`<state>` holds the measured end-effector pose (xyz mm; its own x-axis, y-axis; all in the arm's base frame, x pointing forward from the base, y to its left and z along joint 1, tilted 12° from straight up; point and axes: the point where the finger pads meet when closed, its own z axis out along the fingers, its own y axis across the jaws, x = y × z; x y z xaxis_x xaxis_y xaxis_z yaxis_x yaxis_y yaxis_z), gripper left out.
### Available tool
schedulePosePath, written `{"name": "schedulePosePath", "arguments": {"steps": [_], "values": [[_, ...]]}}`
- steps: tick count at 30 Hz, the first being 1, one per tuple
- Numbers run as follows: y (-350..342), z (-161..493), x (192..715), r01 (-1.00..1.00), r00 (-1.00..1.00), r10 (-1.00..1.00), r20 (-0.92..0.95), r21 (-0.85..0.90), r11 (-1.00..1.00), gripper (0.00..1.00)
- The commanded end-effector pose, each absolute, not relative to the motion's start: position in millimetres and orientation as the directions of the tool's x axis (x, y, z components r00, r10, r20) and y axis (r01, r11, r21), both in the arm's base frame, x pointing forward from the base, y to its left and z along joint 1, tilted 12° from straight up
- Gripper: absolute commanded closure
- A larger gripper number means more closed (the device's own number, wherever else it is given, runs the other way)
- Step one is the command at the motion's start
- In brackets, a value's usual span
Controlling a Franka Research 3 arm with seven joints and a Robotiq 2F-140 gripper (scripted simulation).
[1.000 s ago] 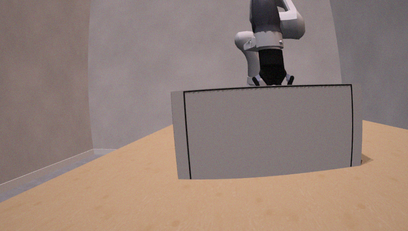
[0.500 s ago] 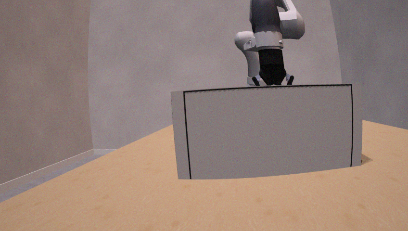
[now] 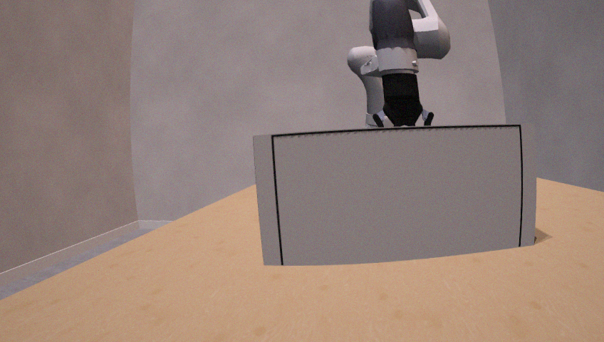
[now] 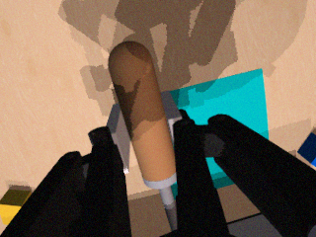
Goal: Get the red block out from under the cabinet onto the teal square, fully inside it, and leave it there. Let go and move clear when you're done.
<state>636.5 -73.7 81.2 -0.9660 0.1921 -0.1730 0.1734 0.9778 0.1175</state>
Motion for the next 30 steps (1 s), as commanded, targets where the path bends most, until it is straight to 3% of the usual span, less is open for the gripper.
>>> {"name": "schedulePosePath", "arguments": {"steps": [1,30], "values": [[-71,81,632,0.171,-0.966,0.190,-0.175,0.118,0.978,1.00],[-60,71,577,0.170,-0.966,0.189,-0.175,0.118,0.978,1.00]]}}
